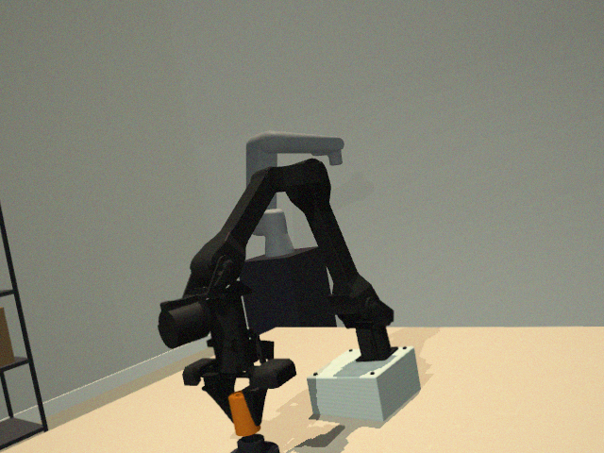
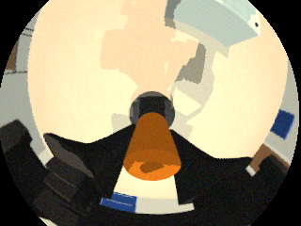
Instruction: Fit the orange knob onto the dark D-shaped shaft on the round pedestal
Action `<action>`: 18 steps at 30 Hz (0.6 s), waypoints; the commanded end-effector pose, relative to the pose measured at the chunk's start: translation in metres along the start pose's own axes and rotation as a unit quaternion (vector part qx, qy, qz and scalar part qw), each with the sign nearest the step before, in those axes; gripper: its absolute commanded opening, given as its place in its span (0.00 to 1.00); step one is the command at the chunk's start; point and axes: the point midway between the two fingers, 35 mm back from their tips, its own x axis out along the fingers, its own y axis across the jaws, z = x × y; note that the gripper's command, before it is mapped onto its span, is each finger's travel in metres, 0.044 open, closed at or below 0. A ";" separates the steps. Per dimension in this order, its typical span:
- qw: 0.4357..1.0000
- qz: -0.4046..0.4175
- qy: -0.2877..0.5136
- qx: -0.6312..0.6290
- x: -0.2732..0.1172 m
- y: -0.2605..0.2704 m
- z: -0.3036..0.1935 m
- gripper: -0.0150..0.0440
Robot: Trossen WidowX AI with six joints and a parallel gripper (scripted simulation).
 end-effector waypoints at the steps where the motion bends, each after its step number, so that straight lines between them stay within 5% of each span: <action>1: 1.000 0.000 0.002 -0.002 0.000 0.000 -0.001 0.25; 18: 1.000 0.000 0.002 0.013 0.000 0.000 0.001 0.25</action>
